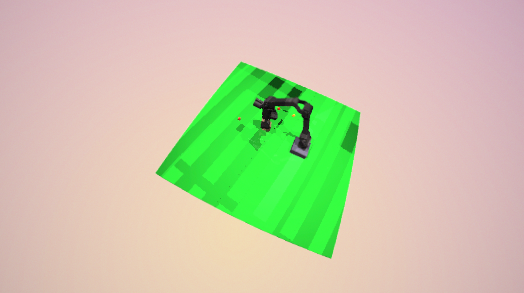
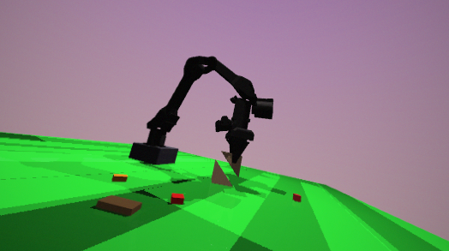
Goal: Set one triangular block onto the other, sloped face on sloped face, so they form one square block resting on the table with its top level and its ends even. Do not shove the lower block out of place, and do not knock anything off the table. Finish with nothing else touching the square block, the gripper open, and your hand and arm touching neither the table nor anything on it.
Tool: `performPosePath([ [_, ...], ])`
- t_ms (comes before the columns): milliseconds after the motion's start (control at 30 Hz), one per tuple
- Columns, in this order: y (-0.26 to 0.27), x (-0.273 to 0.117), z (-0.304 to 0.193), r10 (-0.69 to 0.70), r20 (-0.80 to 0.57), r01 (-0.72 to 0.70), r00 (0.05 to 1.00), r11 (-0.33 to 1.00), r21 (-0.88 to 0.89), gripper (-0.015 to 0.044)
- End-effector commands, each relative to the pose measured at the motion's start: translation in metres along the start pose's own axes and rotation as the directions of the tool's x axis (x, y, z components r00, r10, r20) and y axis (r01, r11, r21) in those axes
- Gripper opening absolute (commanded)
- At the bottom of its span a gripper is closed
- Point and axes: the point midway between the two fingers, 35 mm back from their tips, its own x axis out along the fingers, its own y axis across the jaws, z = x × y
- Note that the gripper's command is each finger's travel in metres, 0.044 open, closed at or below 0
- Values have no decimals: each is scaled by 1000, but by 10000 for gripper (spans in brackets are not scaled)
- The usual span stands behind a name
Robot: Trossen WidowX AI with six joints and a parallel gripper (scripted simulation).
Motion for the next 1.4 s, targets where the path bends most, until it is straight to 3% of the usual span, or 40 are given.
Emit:
performPosePath([
  [0, 1, 6, 3, 4, -1, -4, 1000, 1000, -3, 0],
  [1367, 2, 13, 6, 14, -9, -14, 1000, 1000, -6, 0],
])
